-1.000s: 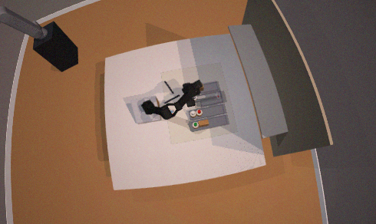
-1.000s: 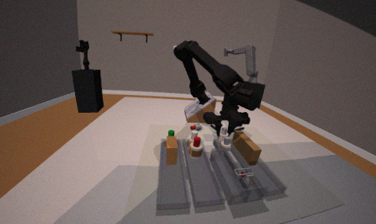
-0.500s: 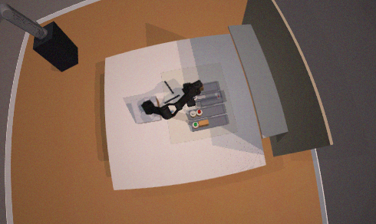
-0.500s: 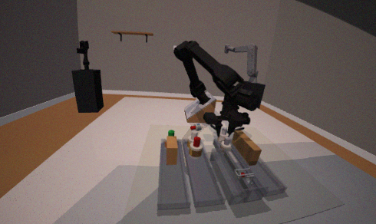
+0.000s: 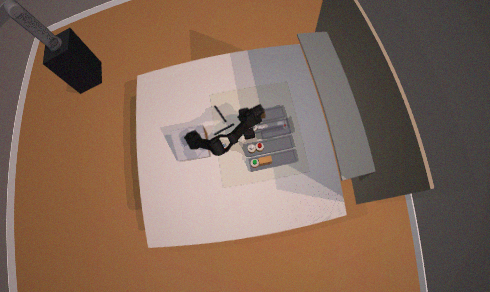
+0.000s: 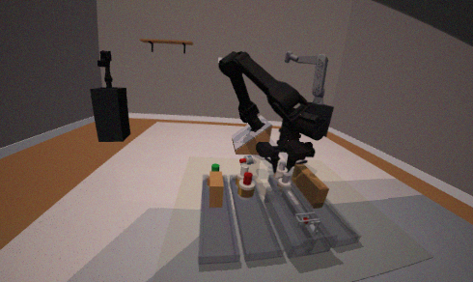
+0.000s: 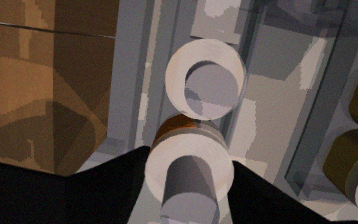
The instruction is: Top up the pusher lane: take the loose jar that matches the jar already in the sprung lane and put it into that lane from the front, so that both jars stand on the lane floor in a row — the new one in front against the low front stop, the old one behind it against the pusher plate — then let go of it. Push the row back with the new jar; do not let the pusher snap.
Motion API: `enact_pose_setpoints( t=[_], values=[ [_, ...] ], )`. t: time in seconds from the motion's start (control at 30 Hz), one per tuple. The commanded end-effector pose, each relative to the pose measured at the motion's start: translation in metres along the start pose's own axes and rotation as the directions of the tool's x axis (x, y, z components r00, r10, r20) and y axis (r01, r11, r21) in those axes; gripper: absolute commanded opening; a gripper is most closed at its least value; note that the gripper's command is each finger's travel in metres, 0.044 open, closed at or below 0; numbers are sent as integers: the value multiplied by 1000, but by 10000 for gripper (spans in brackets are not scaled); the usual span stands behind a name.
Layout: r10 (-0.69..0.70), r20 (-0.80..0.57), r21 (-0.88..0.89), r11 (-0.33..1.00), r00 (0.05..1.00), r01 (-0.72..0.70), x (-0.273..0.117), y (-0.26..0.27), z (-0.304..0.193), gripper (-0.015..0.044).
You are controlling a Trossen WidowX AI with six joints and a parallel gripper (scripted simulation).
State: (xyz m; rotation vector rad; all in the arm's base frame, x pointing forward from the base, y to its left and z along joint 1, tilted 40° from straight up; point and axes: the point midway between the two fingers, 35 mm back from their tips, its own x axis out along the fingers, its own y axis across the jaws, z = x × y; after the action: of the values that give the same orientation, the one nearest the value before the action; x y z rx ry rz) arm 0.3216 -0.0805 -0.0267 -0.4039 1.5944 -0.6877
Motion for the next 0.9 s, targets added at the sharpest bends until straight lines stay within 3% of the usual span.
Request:
enact_pose_setpoints(
  t=[0.0,0.87],
  values=[
    [-4,23,13,1000,1000,4,-1,-1,7,0],
    [-4,23,13,1000,1000,4,6,-1,7,0]
  ],
)
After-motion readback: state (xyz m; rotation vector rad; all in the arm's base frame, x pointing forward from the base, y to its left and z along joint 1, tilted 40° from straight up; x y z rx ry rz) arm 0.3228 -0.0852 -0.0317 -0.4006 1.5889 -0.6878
